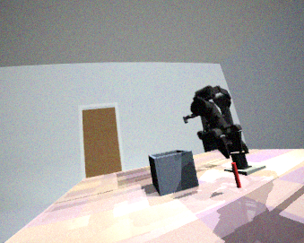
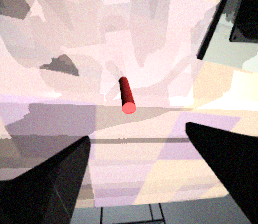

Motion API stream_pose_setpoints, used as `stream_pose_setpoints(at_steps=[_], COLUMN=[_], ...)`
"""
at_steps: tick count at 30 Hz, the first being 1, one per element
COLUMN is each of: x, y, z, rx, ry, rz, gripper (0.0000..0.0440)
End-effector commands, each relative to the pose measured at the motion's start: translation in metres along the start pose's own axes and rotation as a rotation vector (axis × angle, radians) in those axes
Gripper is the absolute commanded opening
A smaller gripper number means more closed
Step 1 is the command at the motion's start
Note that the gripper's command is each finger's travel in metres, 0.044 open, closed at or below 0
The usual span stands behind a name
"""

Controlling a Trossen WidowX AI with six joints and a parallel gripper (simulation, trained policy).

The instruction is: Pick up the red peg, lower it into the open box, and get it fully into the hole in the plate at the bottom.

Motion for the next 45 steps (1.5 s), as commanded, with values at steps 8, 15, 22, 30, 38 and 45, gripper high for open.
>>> stream_pose_setpoints(at_steps=[8, 15, 22, 30, 38, 45], x=[0.014, 0.021, 0.023, 0.024, 0.022, 0.019], y=[-0.008, -0.01, -0.006, -0.002, -0.001, -0.003], z=[-0.039, -0.058, -0.071, -0.076, -0.058, -0.036], rx=[-0.074, -0.082, -0.087, -0.09, -0.011, 0.079], ry=[-0.014, -0.03, -0.03, -0.024, 0.005, 0.034], rz=[0.0, -0.001, 0.029, 0.08, 0.1, 0.121], gripper=[0.044, 0.0396, 0.0224, 0.0026, 0.0, 0.0])
Point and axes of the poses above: the point midway between the two fingers, 35 mm back from their tips, its own z axis back along the fingers, its own y axis across the jaws, x = y × z, the point moved 8 cm from there along z, back along the fingers, and after that the axes turned 11 degrees about z, right-handed, at the moved point
